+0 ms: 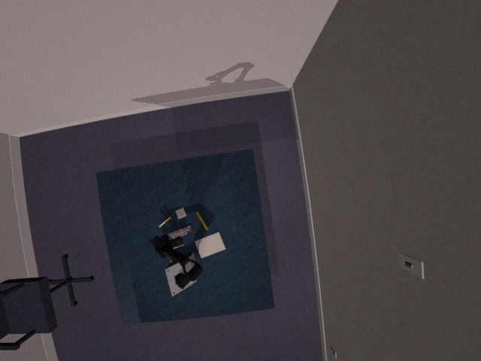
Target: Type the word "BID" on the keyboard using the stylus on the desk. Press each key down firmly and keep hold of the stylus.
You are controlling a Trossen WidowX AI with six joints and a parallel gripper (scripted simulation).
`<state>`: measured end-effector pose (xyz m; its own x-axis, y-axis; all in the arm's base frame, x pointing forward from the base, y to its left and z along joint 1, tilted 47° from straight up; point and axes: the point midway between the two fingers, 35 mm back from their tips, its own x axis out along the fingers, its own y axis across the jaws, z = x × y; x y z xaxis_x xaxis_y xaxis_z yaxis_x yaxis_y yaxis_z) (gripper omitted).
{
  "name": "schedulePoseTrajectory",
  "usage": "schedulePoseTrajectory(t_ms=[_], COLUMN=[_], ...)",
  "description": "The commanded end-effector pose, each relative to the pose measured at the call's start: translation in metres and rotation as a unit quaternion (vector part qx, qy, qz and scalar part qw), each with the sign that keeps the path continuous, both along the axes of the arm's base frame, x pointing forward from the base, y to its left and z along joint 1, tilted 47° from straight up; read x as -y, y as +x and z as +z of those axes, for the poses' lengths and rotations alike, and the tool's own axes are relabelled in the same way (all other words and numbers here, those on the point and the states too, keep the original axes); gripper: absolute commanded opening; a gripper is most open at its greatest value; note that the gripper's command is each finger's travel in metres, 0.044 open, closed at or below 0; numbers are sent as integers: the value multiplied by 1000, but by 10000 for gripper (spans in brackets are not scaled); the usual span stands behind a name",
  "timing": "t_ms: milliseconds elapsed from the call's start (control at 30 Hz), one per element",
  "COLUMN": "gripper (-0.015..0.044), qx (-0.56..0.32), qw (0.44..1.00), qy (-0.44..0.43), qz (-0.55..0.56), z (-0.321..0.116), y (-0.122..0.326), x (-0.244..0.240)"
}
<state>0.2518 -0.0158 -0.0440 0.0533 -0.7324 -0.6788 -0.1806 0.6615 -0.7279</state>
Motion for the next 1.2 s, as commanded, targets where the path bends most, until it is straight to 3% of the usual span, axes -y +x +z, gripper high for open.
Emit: schedulePoseTrajectory(t_ms=[0, 233, 433, 633, 833, 1167], gripper=[0, 0, 150, 150, 150, 150], qx=[0, 0, 54, 201, 332, 342], qw=[1000, 1000, 998, 979, 943, 939], qy=[0, 0, -16, -28, -1, 3], qz=[0, 0, -2, 6, 26, 28], z=[0, 0, -26, -85, -125, -127], y=[0, 0, -7, -40, -75, -78], x=[0, 0, -22, -59, -67, -67])
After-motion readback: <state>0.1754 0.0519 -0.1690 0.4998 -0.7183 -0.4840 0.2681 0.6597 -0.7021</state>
